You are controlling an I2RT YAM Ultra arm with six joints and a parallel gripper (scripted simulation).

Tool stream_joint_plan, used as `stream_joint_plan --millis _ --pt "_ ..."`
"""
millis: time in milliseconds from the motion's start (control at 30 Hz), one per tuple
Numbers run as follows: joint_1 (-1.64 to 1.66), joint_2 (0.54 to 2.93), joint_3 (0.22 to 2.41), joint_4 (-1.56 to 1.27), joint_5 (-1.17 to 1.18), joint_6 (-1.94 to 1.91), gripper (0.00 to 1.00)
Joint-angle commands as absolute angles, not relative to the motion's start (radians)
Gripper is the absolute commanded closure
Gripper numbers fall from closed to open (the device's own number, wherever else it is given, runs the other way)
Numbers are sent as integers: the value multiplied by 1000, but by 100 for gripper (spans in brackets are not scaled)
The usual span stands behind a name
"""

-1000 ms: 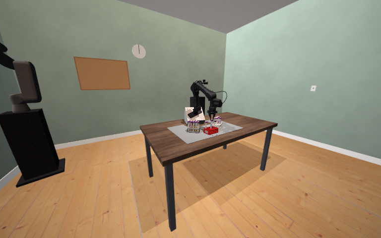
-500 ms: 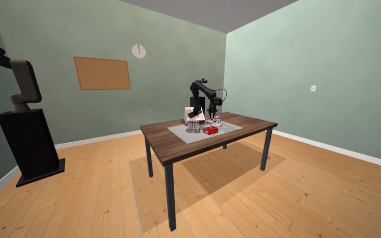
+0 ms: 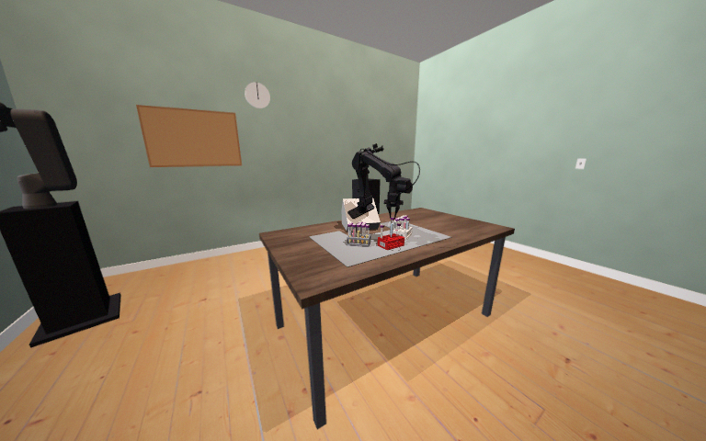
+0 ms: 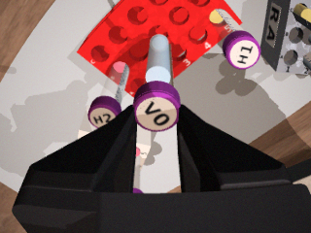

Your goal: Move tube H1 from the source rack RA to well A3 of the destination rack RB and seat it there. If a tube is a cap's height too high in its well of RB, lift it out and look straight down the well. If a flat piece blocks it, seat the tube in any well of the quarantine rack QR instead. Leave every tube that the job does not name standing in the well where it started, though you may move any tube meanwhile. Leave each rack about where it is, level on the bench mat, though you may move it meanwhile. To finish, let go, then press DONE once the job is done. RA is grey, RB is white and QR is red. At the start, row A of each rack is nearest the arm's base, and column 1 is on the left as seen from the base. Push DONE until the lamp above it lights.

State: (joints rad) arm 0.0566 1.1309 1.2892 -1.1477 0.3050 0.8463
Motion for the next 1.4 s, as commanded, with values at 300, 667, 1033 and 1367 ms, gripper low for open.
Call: stream_joint_plan --millis 300,667,1033,1367 --pt "86 1079 1354 -1206 331 874 100" --pt "98 1078 1380 -1237 338 884 100" --pt "100 1082 1386 -1236 339 886 100" --pt "101 1089 1394 -1232 340 887 100"
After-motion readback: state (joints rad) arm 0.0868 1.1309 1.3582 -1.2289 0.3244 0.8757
